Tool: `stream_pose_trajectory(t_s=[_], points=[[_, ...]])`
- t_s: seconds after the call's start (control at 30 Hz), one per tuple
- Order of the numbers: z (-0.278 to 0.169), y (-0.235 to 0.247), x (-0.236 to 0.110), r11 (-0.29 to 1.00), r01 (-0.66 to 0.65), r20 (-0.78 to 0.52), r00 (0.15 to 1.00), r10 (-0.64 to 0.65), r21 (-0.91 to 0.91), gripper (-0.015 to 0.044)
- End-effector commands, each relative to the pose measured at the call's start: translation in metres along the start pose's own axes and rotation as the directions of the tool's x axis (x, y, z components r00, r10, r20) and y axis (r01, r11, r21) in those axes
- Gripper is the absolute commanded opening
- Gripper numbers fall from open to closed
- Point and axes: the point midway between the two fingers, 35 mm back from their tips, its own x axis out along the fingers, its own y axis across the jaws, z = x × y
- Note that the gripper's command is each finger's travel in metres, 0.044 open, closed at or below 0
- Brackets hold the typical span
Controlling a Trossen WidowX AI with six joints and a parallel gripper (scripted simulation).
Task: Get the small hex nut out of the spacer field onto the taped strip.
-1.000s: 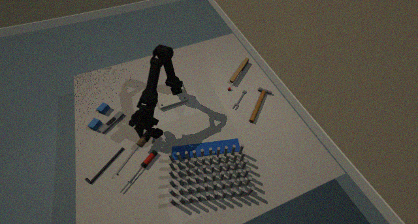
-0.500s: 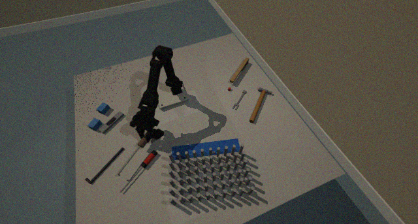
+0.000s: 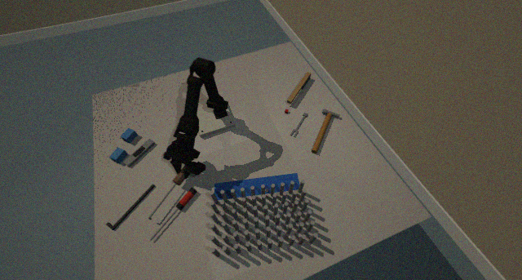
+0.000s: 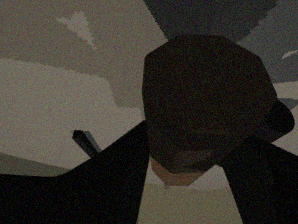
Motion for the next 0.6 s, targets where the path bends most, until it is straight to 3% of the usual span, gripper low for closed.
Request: stream_pose_trajectory(t_s=[0.0, 0.57], points=[[0.003, 0.001, 0.003, 1.0, -0.005, -0.002, 1.0, 0.005, 0.005, 0.0], [0.015, 0.002, 0.012, 1.0, -0.005, -0.001, 1.0, 0.005, 0.005, 0.0]])
